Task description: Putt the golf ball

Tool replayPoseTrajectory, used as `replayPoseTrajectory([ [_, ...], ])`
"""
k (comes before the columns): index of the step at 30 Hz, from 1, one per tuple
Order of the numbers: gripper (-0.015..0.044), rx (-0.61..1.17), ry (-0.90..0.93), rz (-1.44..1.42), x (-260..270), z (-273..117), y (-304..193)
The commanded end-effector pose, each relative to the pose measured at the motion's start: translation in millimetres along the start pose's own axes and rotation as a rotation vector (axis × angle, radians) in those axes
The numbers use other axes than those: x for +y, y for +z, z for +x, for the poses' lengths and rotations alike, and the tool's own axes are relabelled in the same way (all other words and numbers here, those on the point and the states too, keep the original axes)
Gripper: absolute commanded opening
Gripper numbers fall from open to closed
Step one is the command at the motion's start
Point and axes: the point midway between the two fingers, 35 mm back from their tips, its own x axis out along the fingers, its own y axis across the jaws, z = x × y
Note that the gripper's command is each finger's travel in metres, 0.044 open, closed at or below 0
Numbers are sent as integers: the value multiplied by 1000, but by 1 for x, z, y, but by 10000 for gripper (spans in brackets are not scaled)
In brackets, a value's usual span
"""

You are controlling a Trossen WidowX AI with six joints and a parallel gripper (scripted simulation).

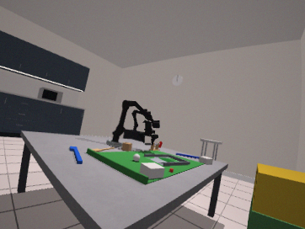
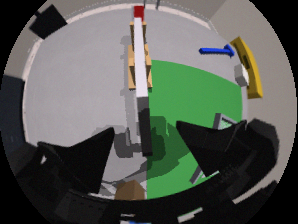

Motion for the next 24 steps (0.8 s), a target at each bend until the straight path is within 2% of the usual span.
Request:
replayPoseTrajectory([
  [1, 440, 3, 8, 6, 2, 8, -3],
  [23, 440, 3, 8, 6, 2, 31, -9],
  [24, 414, 0, 3, 1, 1, 27, -7],
])
